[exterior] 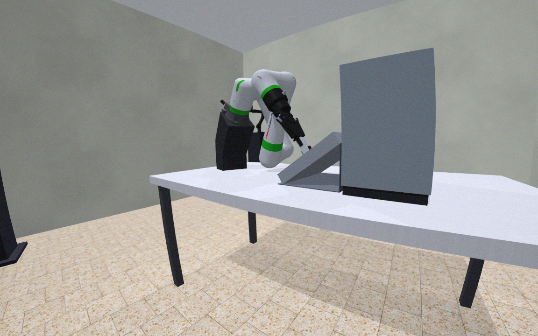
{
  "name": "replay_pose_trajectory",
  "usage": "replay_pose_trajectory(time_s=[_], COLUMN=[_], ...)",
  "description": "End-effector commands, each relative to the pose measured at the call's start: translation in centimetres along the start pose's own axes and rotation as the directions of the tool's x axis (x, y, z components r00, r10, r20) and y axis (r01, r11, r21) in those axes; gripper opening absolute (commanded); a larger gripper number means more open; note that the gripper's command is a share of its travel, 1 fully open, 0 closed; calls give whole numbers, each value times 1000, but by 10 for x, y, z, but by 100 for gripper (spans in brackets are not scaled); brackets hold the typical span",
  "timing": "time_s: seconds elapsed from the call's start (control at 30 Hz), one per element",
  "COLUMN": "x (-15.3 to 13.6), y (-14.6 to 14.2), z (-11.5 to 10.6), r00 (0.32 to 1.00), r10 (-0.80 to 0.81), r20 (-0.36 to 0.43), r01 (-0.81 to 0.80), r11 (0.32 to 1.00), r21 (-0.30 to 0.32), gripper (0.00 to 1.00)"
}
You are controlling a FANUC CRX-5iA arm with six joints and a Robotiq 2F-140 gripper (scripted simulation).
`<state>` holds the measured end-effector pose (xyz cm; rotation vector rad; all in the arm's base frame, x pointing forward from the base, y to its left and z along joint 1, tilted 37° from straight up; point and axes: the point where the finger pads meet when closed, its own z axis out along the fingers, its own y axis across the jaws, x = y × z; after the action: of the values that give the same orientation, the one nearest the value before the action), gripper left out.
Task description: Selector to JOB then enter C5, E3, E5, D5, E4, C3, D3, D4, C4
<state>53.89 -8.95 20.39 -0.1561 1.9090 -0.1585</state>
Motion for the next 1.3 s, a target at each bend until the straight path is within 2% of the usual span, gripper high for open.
replay_pose_trajectory(time_s=[0.0,0.63,1.0,1.27], x=[0,0,0,0], y=[0,0,0,0], z=[0,0,0,0], r00=[1000,999,984,933], r10=[0,48,177,361], r20=[0,0,0,0], r01=[0,-48,-177,-361], r11=[1000,999,984,933], r21=[0,0,0,0], gripper=[0,0,0,0])
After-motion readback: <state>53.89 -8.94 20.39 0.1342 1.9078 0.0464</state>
